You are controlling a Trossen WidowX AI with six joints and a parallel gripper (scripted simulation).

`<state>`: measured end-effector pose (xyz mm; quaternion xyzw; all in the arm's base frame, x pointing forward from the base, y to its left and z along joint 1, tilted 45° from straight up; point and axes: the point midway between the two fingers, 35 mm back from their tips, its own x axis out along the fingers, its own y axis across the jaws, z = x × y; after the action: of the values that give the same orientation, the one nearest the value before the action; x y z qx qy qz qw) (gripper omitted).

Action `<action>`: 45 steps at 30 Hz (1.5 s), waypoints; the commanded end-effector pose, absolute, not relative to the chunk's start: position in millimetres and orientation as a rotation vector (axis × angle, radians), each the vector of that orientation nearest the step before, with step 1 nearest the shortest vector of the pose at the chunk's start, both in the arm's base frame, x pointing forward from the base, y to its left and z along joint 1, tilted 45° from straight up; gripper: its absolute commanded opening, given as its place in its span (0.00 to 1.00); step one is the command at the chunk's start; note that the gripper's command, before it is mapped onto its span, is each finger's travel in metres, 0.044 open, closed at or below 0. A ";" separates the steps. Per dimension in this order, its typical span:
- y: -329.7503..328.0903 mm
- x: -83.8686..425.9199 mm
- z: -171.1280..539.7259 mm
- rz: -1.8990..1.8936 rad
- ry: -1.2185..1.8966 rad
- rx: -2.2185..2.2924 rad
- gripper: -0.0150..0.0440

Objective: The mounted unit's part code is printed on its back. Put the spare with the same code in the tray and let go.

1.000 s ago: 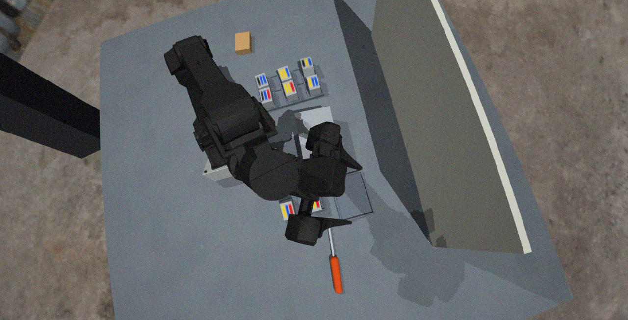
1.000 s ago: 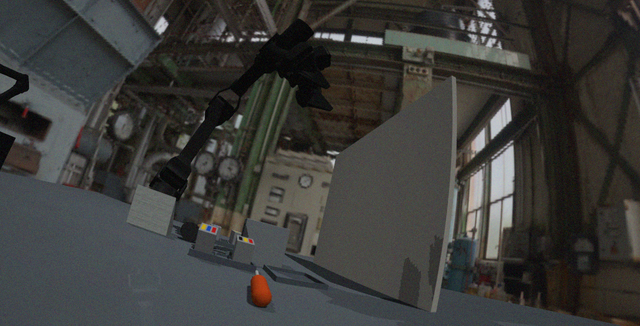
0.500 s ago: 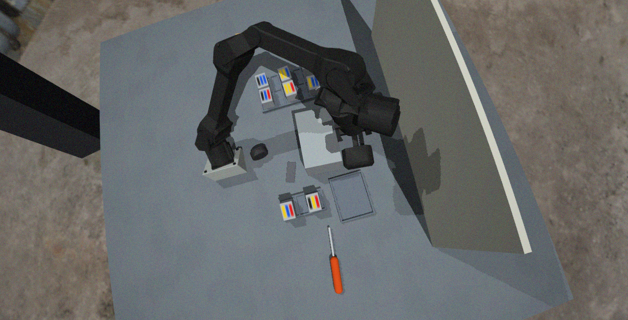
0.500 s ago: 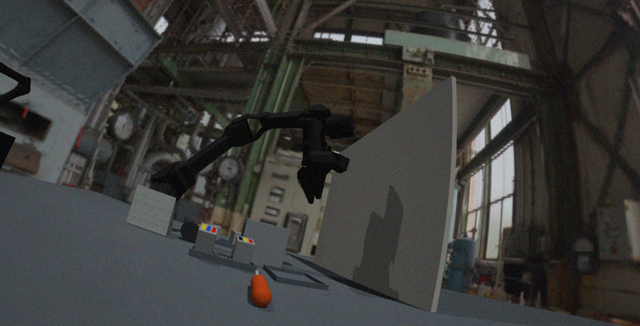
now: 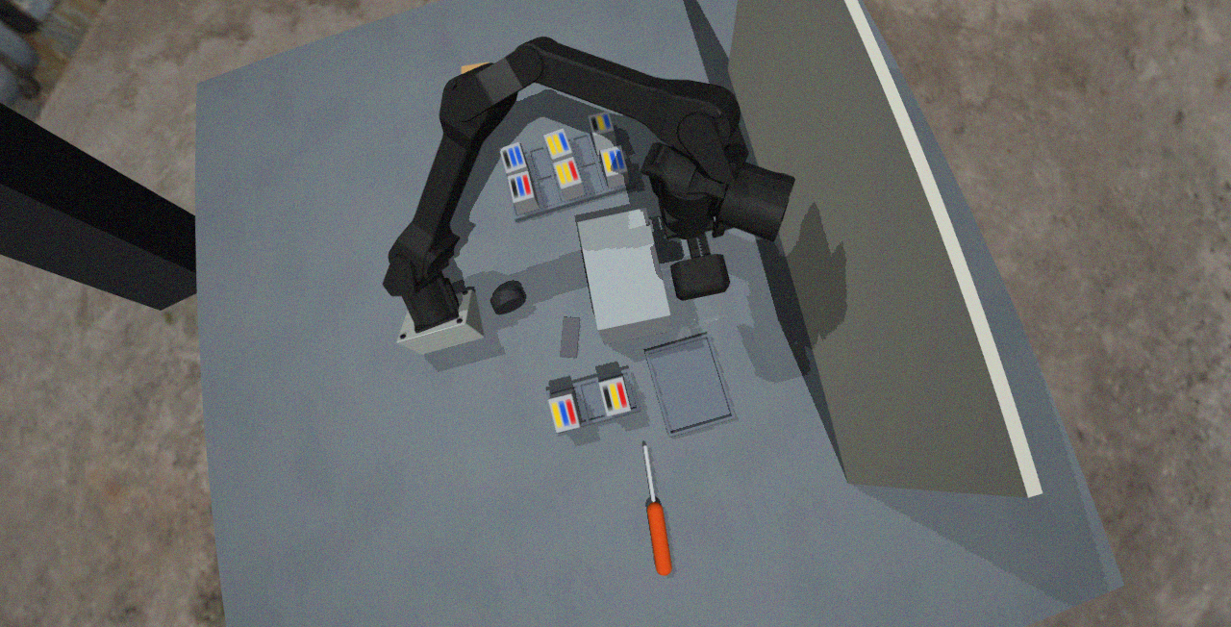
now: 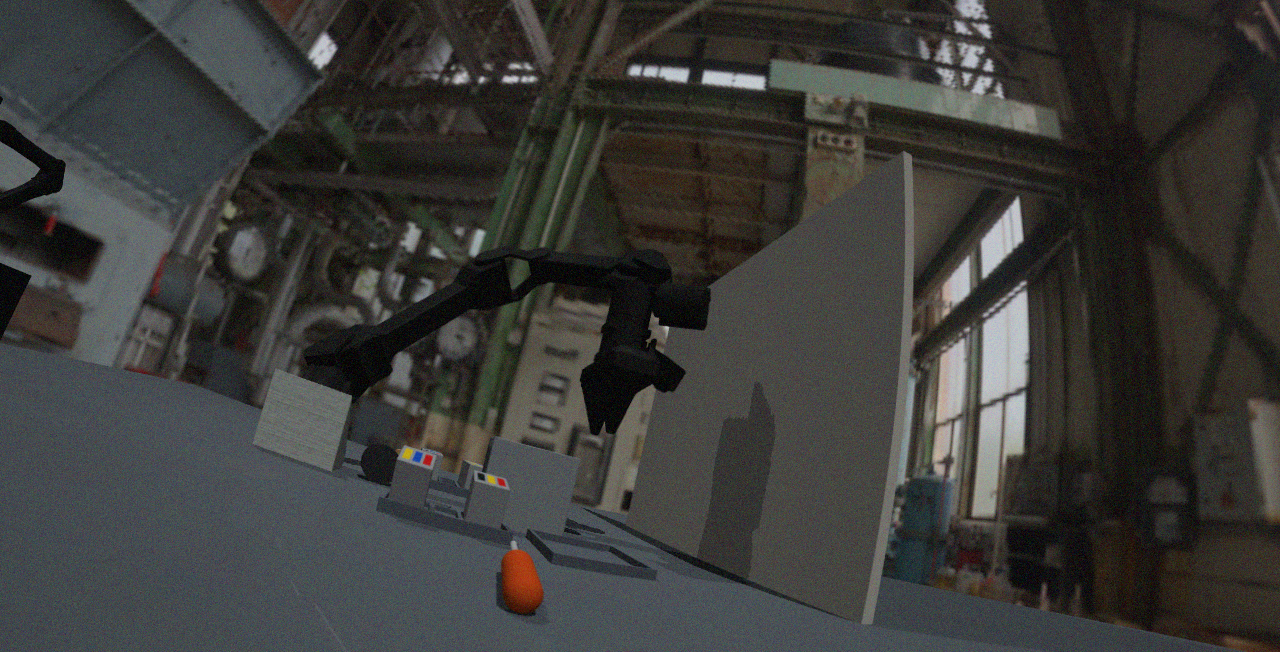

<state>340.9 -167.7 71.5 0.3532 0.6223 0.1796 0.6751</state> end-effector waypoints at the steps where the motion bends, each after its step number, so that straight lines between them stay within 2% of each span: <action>1: -167.6 340.5 71.5 0.407 1.403 0.786 1.00; 8: -160.5 340.8 80.0 0.447 1.384 0.734 1.00; 16: -70.7 320.9 168.2 0.884 1.091 0.103 1.00; 25: 23.5 253.3 232.1 1.278 0.615 -0.596 1.00; 31: 29.5 246.8 235.2 1.301 0.574 -0.646 1.00; 36: 50.5 252.0 223.5 1.311 0.586 -0.630 0.78; 45: 64.3 254.1 215.3 1.318 0.592 -0.618 0.76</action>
<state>253.7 63.9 215.7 -0.2815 0.2664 0.5952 0.7039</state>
